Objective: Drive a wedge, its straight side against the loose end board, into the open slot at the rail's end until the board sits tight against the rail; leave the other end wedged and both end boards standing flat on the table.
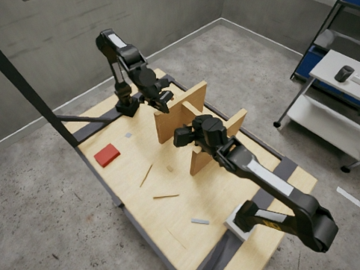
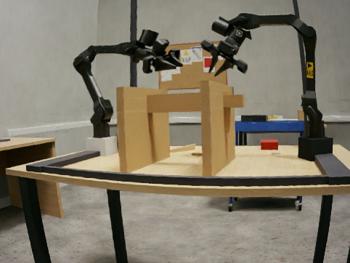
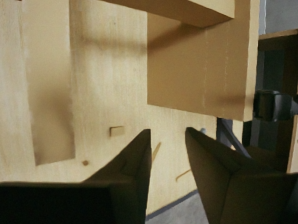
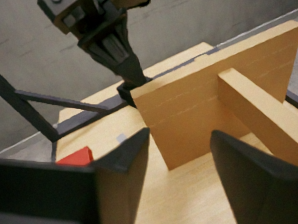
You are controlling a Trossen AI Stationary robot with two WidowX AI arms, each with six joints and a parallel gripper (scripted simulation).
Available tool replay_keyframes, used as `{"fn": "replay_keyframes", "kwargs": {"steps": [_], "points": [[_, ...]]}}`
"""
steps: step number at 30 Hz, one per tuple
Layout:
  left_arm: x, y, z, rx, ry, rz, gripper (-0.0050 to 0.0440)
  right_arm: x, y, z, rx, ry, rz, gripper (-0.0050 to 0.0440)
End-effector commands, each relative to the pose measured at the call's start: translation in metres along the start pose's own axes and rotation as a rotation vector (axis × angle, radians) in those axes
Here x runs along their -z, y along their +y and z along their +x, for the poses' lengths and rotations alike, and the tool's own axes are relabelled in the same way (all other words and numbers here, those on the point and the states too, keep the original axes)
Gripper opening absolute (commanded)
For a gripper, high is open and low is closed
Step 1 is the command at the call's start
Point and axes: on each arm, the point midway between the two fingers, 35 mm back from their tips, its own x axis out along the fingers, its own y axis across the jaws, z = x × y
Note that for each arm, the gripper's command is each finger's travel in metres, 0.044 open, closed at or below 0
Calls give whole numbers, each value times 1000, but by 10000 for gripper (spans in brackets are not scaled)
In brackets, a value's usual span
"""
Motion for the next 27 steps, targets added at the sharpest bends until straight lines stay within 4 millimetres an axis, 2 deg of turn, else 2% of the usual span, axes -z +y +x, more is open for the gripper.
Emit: {"fn": "replay_keyframes", "kwargs": {"steps": [1, 7, 10, 12, 13, 17, 18, 19, 21, 24, 26, 27], "points": [[39, -3, 12, -51, 96, -97, 100, -8, 14, -15, -140, -119, -105, 180], [103, 6, 27, -173, 223, -260, 100, -15, 29, -41, -292, -319, -301, 180], [99, 4, 24, -159, 221, -267, 100, -15, 29, -41, -292, -319, -301, 180], [117, 10, 31, -206, 244, -294, 100, -17, 31, -44, -304, -342, -318, 180], [134, 13, 30, -237, 273, -324, 100, -14, 33, -49, -327, -376, -356, 180], [176, 30, 36, -361, 315, -436, 100, -25, 39, -59, -352, -444, -392, 180], [178, 34, 53, -390, 281, -440, 100, -28, 39, -58, -347, -438, -380, 180], [173, 37, 76, -405, 235, -412, 100, -18, 35, -52, -336, -405, -371, 180], [180, 41, 89, -427, 229, -374, 100, -17, 36, -50, -338, -398, -371, 180], [187, 55, 121, -491, 185, -362, 100, -17, 37, -51, -339, -398, -371, 180], [187, 55, 121, -491, 185, -362, 100, -17, 37, -51, -339, -398, -371, 180], [186, 50, 112, -472, 199, -364, 100, -17, 36, -51, -338, -400, -372, 180]]}}
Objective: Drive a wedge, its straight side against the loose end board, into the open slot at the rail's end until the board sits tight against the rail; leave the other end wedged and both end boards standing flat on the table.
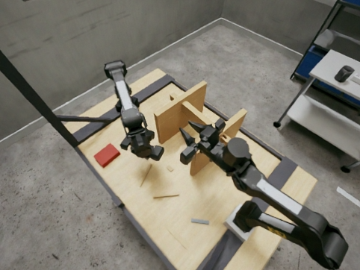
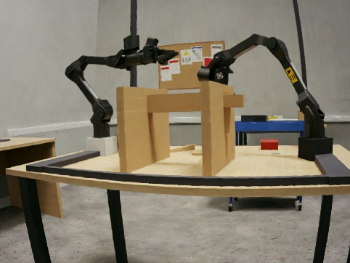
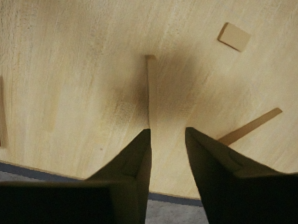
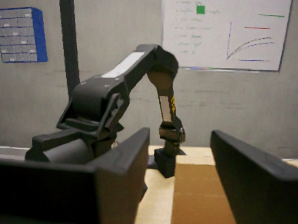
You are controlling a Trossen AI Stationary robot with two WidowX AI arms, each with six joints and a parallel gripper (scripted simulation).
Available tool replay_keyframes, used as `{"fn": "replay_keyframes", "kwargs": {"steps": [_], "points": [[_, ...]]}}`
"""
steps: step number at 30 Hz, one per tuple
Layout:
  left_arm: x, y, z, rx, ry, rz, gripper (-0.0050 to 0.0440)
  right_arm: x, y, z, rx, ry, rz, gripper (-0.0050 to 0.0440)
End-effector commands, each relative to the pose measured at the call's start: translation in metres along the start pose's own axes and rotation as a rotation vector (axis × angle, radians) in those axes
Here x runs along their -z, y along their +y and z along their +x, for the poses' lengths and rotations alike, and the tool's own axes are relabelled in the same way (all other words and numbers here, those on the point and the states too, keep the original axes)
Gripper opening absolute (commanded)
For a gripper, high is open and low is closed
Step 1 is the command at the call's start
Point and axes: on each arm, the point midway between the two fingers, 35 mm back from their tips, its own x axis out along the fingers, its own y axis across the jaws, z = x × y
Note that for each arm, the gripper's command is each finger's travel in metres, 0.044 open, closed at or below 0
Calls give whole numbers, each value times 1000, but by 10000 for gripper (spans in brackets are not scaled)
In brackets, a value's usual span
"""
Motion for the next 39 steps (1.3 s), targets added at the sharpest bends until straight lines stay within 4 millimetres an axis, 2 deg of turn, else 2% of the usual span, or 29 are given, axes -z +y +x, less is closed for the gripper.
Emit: {"fn": "replay_keyframes", "kwargs": {"steps": [1, 4, 8, 10, 12, 14, 19, 20, 30, 31, 34, 35, 39], "points": [[13, -9, -1, 11, 17, 7, 100, 3, 1, -1, -5, 5, 1, 180], [12, -9, 38, -38, -44, 8, 100, 3, 1, -1, -5, 5, 1, 180], [10, -5, 59, -73, -80, 9, 100, 3, 1, -1, -5, 5, 1, 180], [11, -6, 59, -70, -78, 9, 100, 3, 1, -1, -5, 5, 1, 180], [13, -9, 46, -48, -56, 5, 100, 3, 1, -1, -5, 5, 1, 180], [9, -8, 58, -67, -76, 3, 100, 3, 1, -1, -5, 5, 1, 180], [5, -3, 60, -81, -87, 3, 100, 3, 1, -1, -5, 5, 1, 180], [7, -4, 54, -70, -75, 2, 100, 3, 1, -1, -5, 5, 1, 180], [8, -5, 53, -66, -71, 3, 100, 3, 1, -1, -5, 5, 1, 180], [6, 0, 49, -68, -67, 6, 100, 3, 1, -1, -5, 5, 1, 180], [10, -6, 49, -55, -60, 4, 100, 3, 1, -1, -5, 5, 1, 180], [10, -7, 58, -64, -71, 4, 100, 3, 1, -1, -5, 5, 1, 180], [8, -4, 55, -69, -73, 5, 100, 3, 1, -1, -5, 5, 1, 180]]}}
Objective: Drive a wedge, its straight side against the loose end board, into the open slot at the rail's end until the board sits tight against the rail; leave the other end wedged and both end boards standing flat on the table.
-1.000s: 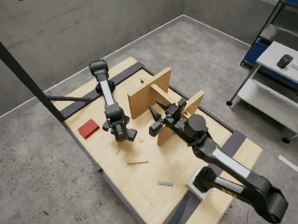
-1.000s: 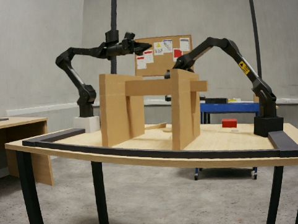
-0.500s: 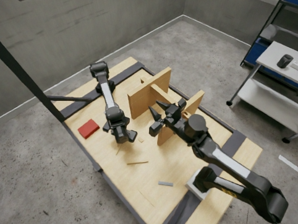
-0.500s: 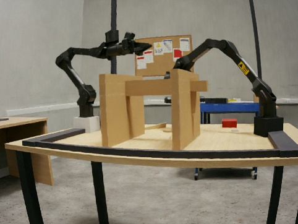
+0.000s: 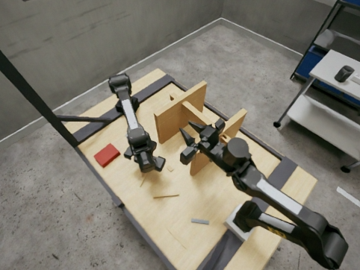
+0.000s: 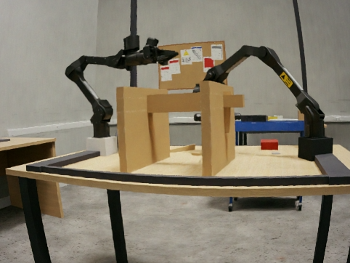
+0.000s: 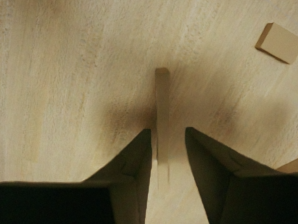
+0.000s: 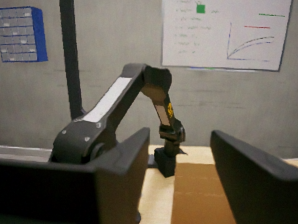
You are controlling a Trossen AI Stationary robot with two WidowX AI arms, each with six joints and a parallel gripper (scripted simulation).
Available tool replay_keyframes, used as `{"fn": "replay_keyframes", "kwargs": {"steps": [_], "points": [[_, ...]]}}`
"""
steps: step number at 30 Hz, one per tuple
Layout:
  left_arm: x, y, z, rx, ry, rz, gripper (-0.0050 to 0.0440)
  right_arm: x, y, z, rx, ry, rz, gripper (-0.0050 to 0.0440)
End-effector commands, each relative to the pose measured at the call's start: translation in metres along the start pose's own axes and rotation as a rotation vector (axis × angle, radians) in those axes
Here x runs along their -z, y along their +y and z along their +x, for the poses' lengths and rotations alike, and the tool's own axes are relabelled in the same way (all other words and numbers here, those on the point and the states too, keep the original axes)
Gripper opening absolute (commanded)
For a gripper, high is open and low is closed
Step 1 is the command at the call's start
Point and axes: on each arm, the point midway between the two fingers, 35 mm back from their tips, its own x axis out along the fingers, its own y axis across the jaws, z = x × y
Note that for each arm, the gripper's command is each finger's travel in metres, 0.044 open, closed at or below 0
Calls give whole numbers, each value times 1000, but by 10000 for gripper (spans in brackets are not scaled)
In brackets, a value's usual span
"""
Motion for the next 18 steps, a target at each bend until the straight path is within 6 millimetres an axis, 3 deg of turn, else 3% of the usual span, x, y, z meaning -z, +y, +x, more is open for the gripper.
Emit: {"fn": "replay_keyframes", "kwargs": {"steps": [1, 2, 8, 12, 18], "points": [[4, -4, -11, 21, 22, 0, 100, 2, 1, -1, -5, 3, 1, 180], [1, 0, 2, 6, 7, 0, 100, 2, 1, -1, -5, 3, 1, 180], [1, 0, 13, 4, 5, 1, 100, 2, 1, -1, -5, 3, 1, 180], [2, -1, 10, 15, 16, 1, 100, 2, 1, -1, -5, 3, 1, 180], [1, 0, 27, 3, 4, 2, 100, 2, 1, -1, -5, 3, 1, 180]]}}
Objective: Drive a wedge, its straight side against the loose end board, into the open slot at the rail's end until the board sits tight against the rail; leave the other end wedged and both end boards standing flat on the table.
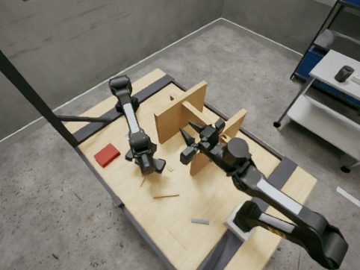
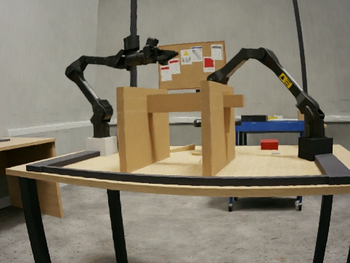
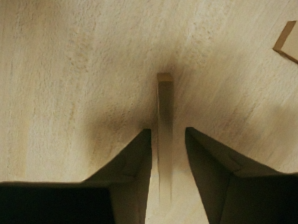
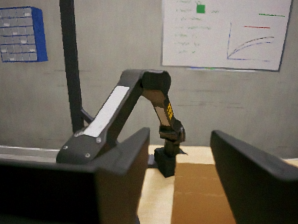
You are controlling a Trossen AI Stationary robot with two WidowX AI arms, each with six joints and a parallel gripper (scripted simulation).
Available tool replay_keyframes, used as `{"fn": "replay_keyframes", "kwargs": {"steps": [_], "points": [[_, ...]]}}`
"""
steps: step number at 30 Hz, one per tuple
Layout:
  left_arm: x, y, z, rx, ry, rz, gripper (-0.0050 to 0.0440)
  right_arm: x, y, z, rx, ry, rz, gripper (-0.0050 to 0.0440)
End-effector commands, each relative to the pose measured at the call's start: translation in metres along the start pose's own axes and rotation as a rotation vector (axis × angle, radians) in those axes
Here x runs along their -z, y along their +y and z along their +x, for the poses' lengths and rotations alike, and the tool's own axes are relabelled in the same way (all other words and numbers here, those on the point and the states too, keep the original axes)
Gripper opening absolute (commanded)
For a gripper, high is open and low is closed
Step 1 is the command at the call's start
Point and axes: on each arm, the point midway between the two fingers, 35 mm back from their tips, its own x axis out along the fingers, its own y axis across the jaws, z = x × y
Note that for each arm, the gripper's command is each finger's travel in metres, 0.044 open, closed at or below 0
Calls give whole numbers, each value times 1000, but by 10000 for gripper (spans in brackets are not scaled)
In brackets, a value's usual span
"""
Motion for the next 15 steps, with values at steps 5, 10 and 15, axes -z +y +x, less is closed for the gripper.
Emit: {"fn": "replay_keyframes", "kwargs": {"steps": [5, 10, 15], "points": [[2, 0, 10, 5, 6, 3, 100, 2, 1, -1, -5, 3, 1, 180], [4, -2, 10, 9, 11, 4, 100, 2, 1, -1, -5, 3, 1, 180], [2, 1, 25, 1, 4, 4, 100, 2, 1, -1, -5, 3, 1, 180]]}}
